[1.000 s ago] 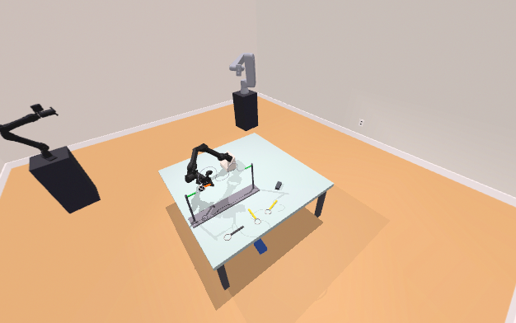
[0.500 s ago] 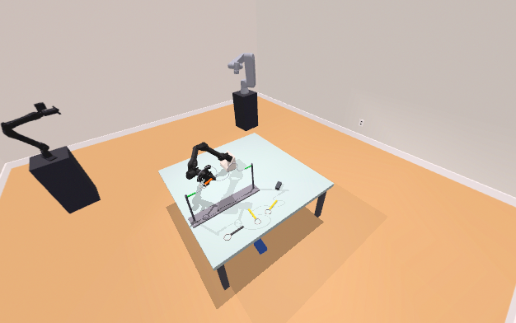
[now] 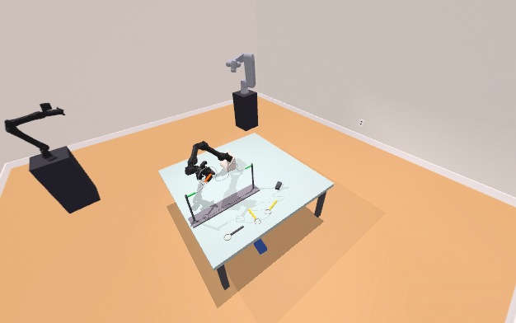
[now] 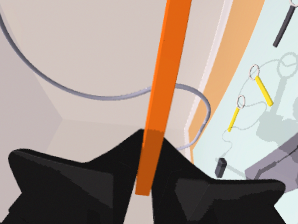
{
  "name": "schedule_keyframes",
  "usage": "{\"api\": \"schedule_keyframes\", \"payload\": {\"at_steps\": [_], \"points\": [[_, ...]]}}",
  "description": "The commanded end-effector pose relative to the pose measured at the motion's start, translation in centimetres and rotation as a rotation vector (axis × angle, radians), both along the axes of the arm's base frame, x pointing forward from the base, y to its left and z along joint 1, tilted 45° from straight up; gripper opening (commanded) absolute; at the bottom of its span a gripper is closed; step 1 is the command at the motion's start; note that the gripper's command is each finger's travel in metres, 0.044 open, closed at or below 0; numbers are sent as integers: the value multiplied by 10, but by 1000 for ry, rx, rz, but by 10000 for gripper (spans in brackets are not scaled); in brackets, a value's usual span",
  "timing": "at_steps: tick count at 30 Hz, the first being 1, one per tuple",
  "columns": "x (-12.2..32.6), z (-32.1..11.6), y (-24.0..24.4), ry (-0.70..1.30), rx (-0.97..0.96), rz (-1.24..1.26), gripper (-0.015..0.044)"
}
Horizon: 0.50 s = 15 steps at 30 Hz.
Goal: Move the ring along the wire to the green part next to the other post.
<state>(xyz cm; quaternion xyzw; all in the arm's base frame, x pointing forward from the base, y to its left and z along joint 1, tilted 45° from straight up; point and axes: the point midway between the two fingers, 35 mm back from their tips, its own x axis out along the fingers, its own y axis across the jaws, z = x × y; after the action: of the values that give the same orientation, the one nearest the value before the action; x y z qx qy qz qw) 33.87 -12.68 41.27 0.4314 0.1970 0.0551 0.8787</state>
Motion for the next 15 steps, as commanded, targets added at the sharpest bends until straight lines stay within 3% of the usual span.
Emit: {"api": "schedule_keyframes", "payload": {"at_steps": [1, 15], "points": [[0, 12, 9, -14, 79, 6, -150], [2, 45, 25, -36, 284, 7, -150]]}}
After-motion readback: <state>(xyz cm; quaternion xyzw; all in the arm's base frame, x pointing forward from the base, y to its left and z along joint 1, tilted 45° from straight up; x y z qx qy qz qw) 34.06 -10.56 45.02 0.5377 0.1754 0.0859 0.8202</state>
